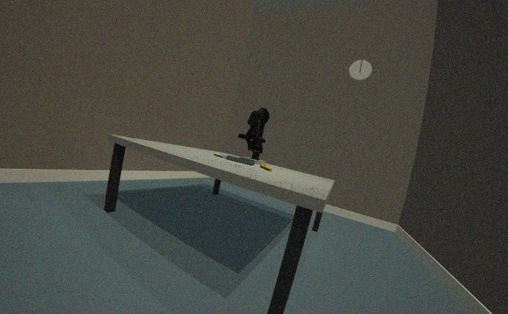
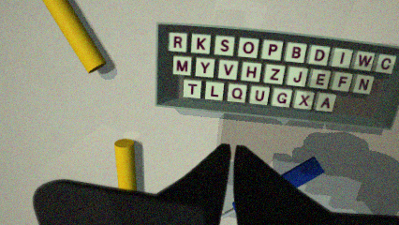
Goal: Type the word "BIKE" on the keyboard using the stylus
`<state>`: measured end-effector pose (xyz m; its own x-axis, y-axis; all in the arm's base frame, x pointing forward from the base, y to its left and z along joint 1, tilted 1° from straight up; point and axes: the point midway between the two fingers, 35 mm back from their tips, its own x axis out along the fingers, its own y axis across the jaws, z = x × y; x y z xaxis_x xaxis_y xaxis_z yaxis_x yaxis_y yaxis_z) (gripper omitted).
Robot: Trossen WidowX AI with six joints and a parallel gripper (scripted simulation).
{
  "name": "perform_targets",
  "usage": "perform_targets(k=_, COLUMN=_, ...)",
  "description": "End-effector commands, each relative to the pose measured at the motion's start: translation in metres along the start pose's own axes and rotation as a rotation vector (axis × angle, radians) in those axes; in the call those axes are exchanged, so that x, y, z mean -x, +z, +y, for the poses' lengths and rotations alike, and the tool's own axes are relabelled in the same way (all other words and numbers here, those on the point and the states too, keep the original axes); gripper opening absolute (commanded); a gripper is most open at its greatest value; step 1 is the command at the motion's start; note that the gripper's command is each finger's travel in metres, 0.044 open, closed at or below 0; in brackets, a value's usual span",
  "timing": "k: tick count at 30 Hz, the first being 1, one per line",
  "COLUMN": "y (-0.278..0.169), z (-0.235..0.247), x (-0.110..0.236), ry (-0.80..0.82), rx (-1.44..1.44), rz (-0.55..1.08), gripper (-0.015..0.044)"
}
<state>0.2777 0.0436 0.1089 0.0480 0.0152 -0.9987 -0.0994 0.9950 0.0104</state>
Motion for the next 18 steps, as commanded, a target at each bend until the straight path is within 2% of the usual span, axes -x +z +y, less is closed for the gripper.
perform_targets(k=1, y=0.0, z=0.0, x=0.0, ry=0.0, rx=0.0, rz=0.0, gripper=0.0079)
perform_targets(k=2, y=0.0, z=0.0, x=0.0, ry=0.0, rx=0.0, rz=0.0, gripper=0.0105)
perform_targets(k=6, y=0.0, z=0.0, x=0.0, ry=0.0, rx=0.0, rz=0.0, gripper=0.0)
perform_targets(k=17, y=0.0, z=0.0, x=0.0, ry=0.0, rx=0.0, rz=0.0, gripper=0.0)
perform_targets(k=18, y=0.0, z=0.0, x=0.0, ry=0.0, rx=0.0, rz=0.0, gripper=0.0026)
